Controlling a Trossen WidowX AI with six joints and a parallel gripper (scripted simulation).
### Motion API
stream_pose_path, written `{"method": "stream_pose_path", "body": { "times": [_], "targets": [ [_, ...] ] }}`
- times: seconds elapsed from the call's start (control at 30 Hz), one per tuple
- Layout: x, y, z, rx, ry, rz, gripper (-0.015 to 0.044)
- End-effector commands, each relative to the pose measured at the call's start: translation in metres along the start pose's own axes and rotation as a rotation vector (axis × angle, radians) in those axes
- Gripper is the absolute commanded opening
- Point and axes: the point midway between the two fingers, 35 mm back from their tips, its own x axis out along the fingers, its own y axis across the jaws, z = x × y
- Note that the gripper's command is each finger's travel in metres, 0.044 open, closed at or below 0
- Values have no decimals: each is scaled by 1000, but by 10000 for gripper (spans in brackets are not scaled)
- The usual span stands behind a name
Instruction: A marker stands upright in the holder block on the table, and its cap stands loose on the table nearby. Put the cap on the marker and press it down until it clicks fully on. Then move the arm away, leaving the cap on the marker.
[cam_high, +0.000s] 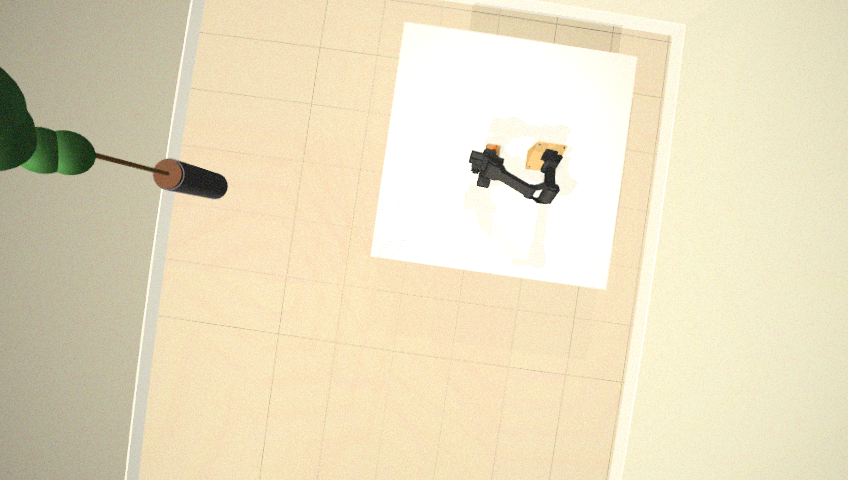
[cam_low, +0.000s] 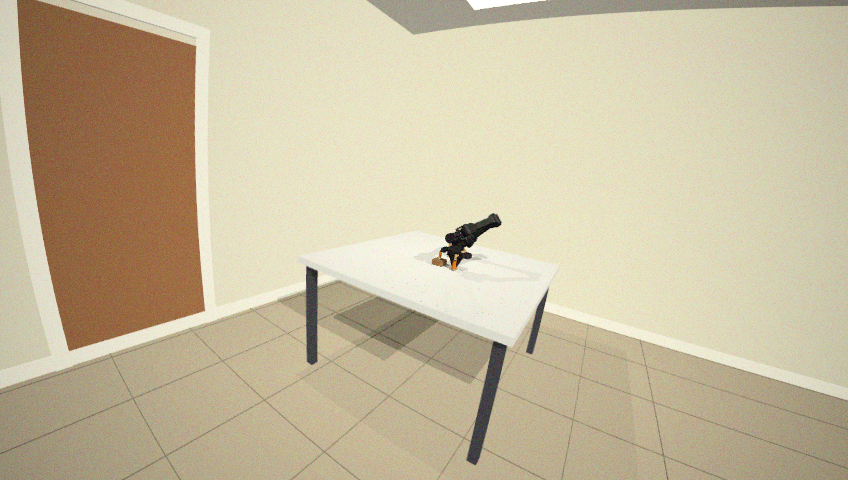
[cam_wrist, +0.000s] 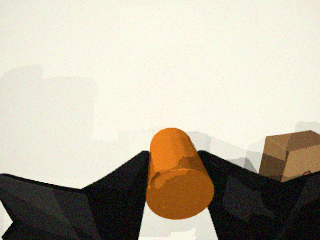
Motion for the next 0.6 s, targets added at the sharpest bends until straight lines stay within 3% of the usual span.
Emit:
{"method": "stream_pose_path", "body": {
  "times": [0.0,0.57],
  "targets": [
    [-10,0,1,-3,-2,-1,0],
    [-46,-3,0,-2,-2,-1,0]
  ]
}}
